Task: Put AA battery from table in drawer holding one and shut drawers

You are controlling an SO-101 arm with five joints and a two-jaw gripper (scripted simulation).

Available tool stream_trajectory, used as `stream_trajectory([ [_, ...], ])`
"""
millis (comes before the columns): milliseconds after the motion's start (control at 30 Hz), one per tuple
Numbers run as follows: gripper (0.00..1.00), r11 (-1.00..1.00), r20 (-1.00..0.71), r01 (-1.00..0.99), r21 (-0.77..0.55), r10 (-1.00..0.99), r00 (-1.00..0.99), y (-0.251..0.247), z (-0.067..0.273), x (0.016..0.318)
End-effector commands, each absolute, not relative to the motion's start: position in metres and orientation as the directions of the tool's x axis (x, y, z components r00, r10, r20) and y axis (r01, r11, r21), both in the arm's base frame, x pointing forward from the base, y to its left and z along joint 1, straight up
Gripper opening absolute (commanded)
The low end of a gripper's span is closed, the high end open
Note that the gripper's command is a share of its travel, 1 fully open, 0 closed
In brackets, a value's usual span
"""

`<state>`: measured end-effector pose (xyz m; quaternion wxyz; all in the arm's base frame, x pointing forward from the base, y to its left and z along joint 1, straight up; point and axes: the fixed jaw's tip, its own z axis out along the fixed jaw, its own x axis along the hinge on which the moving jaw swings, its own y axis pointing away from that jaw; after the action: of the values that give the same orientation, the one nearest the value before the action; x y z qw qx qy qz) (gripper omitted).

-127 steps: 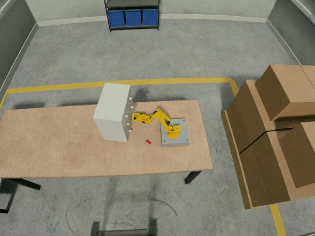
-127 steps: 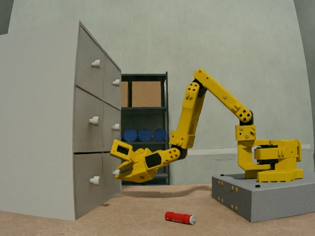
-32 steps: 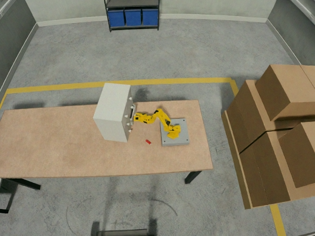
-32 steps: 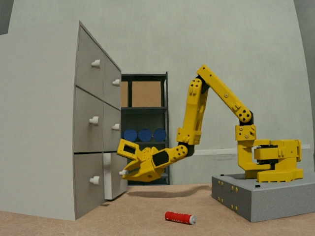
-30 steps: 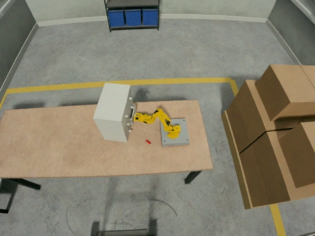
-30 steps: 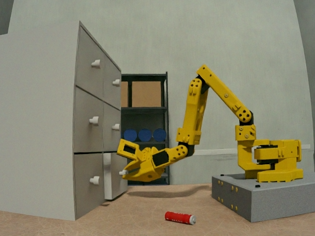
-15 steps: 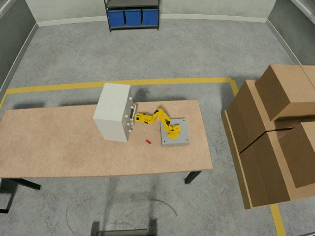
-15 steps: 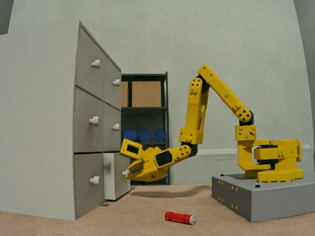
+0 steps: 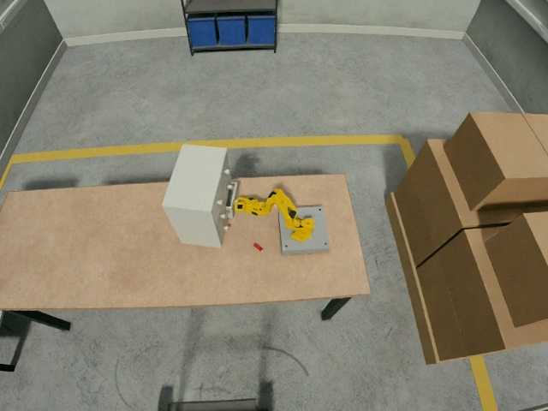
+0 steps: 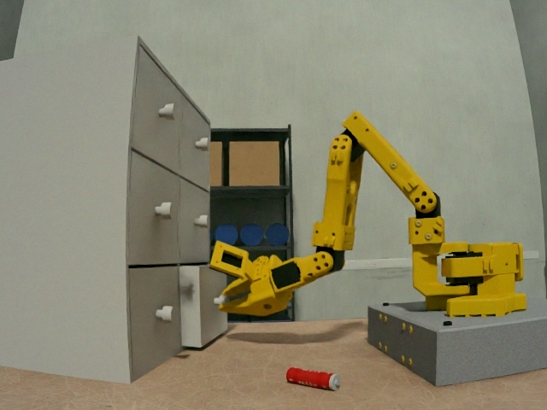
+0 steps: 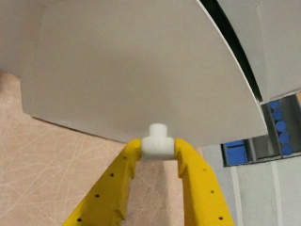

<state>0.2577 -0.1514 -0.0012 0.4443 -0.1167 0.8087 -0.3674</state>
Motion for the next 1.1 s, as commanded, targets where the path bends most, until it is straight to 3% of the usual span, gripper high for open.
stream_trajectory([
  [0, 0.0, 0.704, -0.629, 0.134, -0.697, -0.512, -0.585, -0.1507, -0.0019, 0.2544],
  [1067, 0.0, 0.702, -0.629, 0.143, -0.697, -0.505, -0.591, -0.1492, -0.0019, 0.2449],
])
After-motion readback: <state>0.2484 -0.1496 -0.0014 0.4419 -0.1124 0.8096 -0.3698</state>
